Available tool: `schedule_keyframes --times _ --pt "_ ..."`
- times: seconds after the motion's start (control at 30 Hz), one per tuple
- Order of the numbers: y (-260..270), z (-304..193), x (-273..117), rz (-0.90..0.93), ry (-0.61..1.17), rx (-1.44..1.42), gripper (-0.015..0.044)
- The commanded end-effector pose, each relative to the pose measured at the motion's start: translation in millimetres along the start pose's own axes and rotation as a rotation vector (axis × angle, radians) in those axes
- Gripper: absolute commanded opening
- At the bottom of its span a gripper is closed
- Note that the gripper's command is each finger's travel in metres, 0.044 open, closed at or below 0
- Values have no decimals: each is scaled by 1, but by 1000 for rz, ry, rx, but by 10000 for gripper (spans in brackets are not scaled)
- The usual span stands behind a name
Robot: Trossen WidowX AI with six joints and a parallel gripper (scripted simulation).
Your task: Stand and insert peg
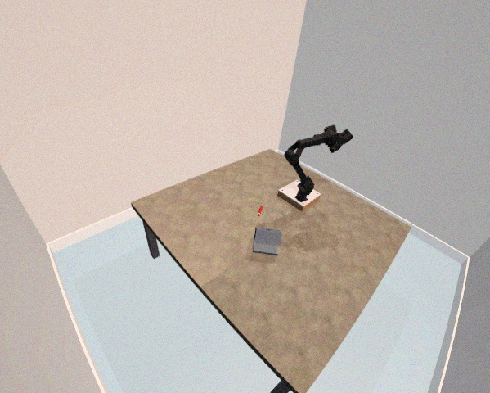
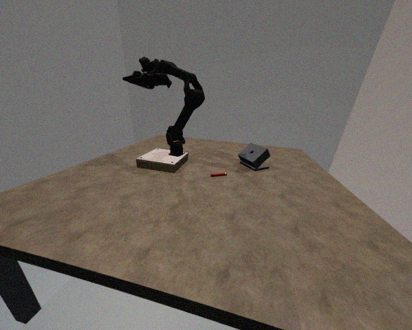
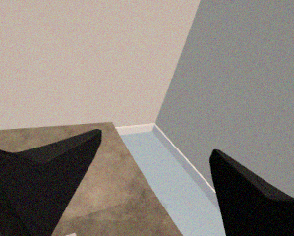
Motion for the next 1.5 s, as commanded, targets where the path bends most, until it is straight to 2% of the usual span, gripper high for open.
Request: schedule_keyframes --times 0.0,0.03,0.37,0.8,1.47 --pt "-1 0 0 -5 2 2 426" --pt "-2 -1 -2 -20 10 7 440" --pt "-32 -23 -36 -313 150 116 440" --pt "-51 -54 -99 -688 314 301 440" --pt "-17 -97 -212 -1246 505 664 440"
Point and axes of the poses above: the point midway between the two fingers, 35 mm back from their tips, its own x axis out along the fingers, its own y axis across the jaws, z = x × y, the point moved 10 cm from there along -x, back along the fingers, and after that the axes turned 2 degrees about -x, right-handed, at the moved point
